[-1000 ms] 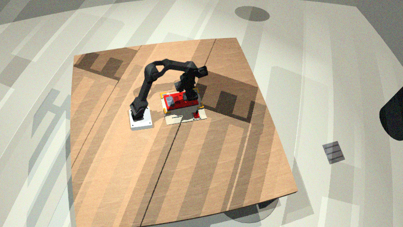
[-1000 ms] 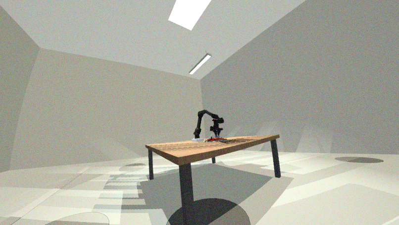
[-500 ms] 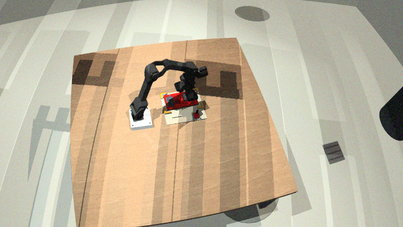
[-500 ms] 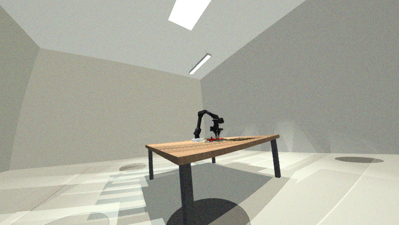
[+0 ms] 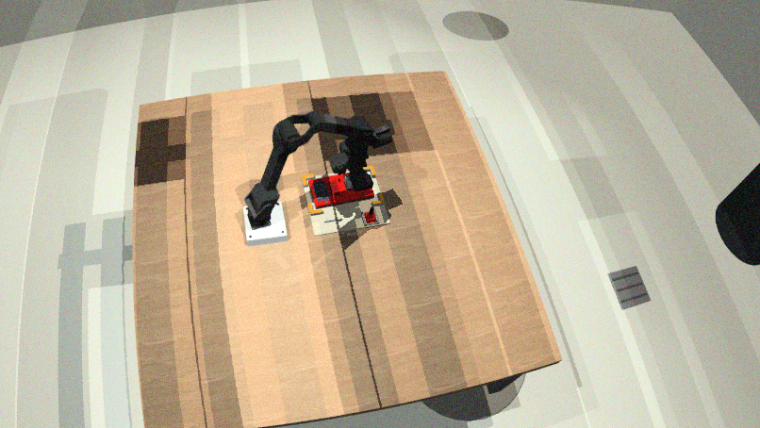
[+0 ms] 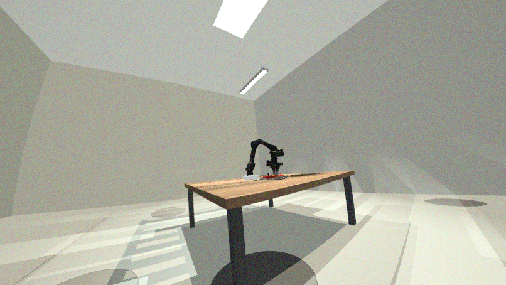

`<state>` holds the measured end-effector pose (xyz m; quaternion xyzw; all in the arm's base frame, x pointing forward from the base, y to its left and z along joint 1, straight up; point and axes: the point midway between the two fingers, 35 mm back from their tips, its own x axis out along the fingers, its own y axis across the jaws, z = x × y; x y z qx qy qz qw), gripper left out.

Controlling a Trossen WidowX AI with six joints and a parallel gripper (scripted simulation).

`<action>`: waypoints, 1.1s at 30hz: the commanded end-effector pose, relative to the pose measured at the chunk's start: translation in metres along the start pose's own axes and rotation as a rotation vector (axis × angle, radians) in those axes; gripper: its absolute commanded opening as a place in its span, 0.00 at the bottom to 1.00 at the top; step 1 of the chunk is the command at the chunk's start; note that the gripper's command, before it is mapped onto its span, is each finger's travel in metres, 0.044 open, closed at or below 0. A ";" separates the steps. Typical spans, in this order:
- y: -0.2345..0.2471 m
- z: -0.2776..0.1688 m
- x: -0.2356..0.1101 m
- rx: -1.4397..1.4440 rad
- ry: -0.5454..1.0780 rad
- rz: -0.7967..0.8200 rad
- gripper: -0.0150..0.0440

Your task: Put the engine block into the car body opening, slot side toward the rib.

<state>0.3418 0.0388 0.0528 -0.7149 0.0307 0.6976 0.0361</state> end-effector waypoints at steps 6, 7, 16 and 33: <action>0.000 0.000 0.002 0.002 0.000 -0.001 0.52; 0.000 0.000 0.002 0.002 0.000 -0.001 0.52; 0.000 0.000 0.003 0.001 0.000 -0.001 0.52; 0.000 0.000 0.005 0.000 0.000 -0.001 0.52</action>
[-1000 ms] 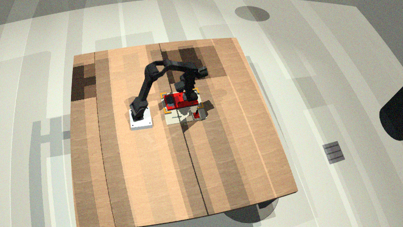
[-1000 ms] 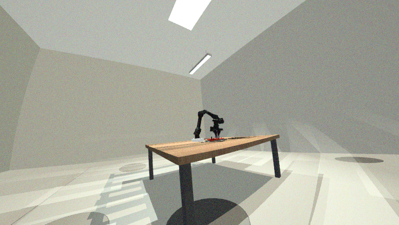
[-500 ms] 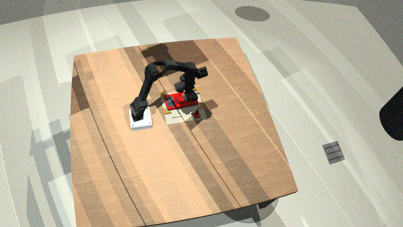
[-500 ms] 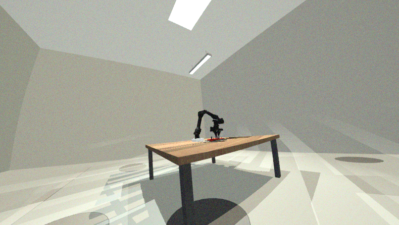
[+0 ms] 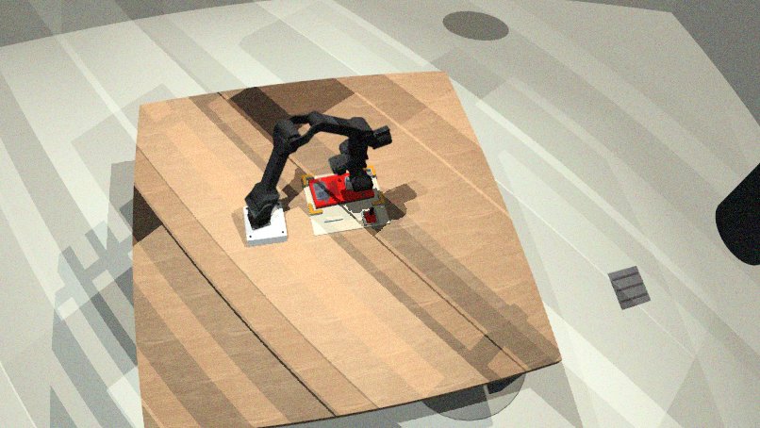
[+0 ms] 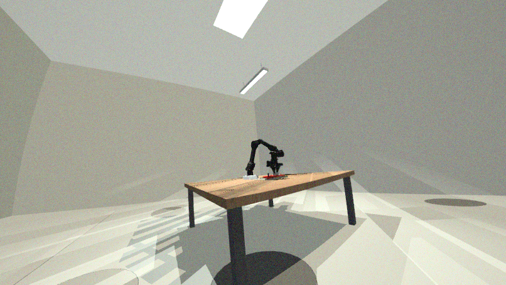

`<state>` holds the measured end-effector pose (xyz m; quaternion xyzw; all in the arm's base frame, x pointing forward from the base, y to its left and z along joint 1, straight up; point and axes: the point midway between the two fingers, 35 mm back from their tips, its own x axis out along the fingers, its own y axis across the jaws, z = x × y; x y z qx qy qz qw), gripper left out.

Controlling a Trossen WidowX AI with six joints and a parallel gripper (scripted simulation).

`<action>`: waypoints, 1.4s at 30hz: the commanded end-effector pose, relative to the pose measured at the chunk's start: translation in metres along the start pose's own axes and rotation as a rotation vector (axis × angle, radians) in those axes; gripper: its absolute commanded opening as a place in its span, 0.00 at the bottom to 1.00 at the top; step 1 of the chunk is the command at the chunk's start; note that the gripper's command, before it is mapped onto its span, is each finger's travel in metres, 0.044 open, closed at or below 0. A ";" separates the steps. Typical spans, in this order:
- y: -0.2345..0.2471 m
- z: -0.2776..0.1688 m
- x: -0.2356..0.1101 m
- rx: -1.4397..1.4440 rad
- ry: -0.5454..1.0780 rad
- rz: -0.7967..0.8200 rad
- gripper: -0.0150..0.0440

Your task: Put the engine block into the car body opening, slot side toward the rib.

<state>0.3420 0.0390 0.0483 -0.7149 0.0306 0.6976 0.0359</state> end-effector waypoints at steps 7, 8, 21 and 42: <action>0.000 0.000 0.002 0.000 0.000 -0.001 0.52; 0.000 0.000 0.002 0.000 0.000 -0.001 0.52; 0.000 0.000 0.004 0.000 0.000 -0.001 0.52; 0.000 0.000 0.006 0.001 0.000 -0.001 0.52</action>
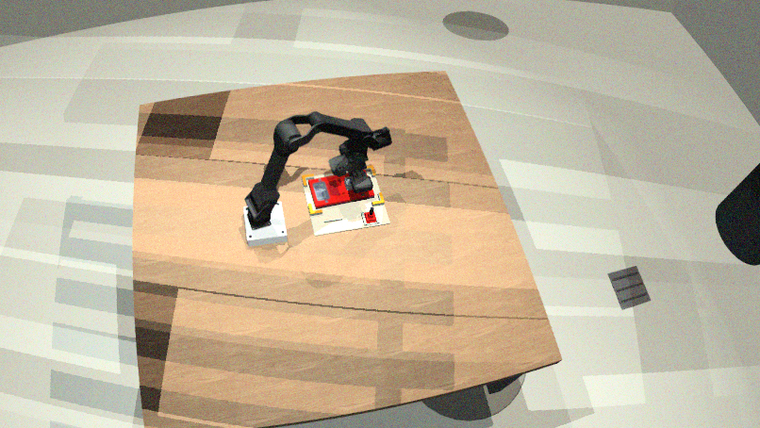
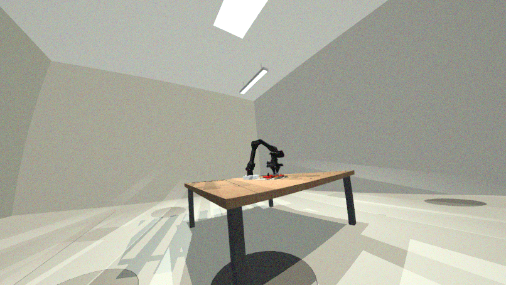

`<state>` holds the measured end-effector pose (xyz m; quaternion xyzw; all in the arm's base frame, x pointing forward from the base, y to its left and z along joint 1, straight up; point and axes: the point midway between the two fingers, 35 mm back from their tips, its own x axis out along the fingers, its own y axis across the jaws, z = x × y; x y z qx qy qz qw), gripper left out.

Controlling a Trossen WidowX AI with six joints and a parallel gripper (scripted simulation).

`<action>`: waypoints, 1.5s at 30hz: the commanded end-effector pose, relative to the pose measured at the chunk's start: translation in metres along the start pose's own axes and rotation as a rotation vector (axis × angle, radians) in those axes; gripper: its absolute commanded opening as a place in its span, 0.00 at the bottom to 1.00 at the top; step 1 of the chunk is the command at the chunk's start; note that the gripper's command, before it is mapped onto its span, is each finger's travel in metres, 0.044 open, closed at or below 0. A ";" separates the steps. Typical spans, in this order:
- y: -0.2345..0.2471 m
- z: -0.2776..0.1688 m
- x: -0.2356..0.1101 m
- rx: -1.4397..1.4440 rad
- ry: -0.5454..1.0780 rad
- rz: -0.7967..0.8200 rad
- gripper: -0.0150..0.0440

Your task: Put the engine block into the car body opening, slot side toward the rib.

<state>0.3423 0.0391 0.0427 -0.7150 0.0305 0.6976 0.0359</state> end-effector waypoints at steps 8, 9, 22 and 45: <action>0.000 0.000 0.001 0.000 0.000 0.000 0.70; 0.000 0.000 0.001 0.000 0.000 0.000 0.74; 0.000 0.000 0.001 0.000 0.000 0.000 1.00; 0.000 0.001 -0.014 0.001 0.000 -0.001 0.69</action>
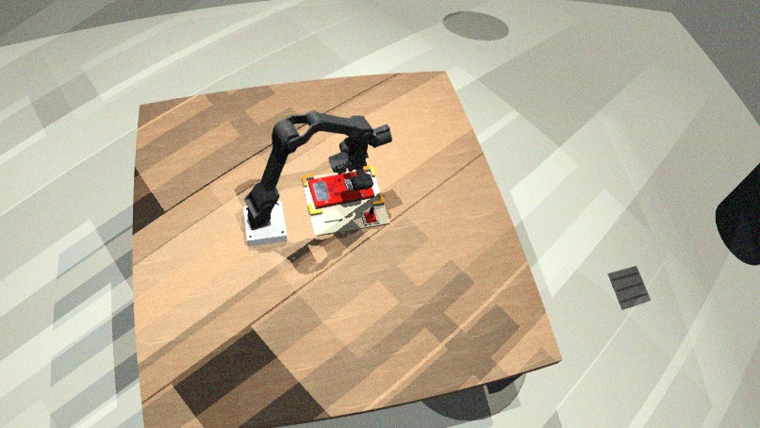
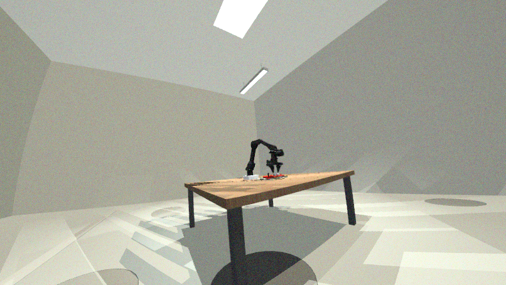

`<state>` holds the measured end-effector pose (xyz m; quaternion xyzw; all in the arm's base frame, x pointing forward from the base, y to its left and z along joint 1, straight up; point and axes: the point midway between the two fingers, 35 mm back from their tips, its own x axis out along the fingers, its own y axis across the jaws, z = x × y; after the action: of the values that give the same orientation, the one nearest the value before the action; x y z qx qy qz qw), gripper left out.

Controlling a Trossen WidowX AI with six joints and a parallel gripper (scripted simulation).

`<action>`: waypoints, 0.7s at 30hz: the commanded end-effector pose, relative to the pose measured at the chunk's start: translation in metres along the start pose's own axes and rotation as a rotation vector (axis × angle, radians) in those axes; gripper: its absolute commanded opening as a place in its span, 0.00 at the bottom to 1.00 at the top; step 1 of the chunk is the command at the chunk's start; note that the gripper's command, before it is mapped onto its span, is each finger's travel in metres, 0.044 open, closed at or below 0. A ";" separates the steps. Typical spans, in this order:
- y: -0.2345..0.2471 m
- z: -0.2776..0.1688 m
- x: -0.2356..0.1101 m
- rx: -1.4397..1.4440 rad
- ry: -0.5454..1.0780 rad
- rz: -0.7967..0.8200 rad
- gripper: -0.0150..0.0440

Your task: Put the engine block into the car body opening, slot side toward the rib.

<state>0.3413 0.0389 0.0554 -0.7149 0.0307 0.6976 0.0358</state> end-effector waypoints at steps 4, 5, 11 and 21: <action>0.000 0.000 -0.001 0.001 0.001 -0.001 0.51; 0.000 0.000 -0.001 0.001 0.001 -0.001 0.47; 0.000 0.000 -0.001 0.001 0.001 -0.001 0.25; 0.000 0.000 -0.001 0.001 0.001 -0.001 0.25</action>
<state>0.3413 0.0388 0.0556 -0.7150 0.0310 0.6975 0.0356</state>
